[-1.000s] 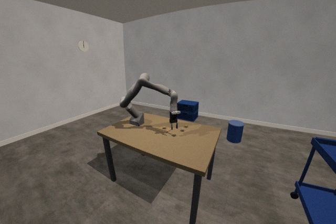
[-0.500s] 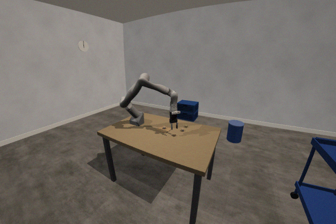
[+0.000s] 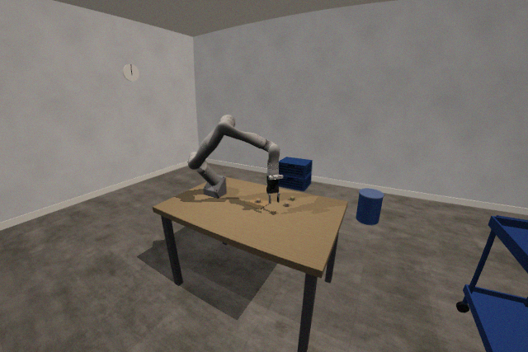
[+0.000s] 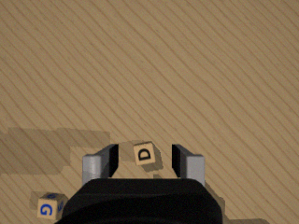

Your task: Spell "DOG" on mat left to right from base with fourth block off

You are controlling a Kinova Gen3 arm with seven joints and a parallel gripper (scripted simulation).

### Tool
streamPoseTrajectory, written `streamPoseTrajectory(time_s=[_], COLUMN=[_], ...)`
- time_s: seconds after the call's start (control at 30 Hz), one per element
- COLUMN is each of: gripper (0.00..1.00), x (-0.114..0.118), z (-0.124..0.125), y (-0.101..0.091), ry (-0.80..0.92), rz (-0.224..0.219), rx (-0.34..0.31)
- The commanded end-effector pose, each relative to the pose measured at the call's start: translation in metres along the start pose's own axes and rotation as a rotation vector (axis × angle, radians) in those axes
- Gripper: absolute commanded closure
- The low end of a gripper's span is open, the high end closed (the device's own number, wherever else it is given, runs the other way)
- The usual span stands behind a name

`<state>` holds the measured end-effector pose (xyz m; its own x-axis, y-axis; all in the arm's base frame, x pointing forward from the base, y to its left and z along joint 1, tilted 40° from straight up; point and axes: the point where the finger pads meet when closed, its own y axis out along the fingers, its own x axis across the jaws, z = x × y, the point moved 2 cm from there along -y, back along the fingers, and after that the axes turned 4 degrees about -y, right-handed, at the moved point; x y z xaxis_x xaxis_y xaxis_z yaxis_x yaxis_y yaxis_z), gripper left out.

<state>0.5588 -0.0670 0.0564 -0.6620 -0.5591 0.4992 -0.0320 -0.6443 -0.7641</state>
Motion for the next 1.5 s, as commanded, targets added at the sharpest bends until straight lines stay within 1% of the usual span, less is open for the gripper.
streamPoseTrajectory(time_s=[0.0,0.3,0.37,0.6,0.87,0.93,1.43,1.47], gripper=[0.00,0.00,0.00,0.00,0.00,0.00,0.00,0.00], x=[-0.0016,-0.0017,-0.0017,-0.0018,-0.0020,-0.0020,-0.0023,-0.0023], z=[-0.0002,-0.0007,-0.0007,-0.0014,-0.0023,-0.0023,-0.0043,-0.0043], y=[-0.0016,-0.0013,-0.0013,-0.0011,-0.0007,-0.0007,0.0000,0.0000], ry=[0.027,0.213,0.213,0.416,0.706,0.706,1.359,1.359], rz=[0.002,0.002,0.002,0.003,0.003,0.003,0.004,0.004], rx=[0.003,0.003,0.003,0.003,0.002,0.002,0.001,0.001])
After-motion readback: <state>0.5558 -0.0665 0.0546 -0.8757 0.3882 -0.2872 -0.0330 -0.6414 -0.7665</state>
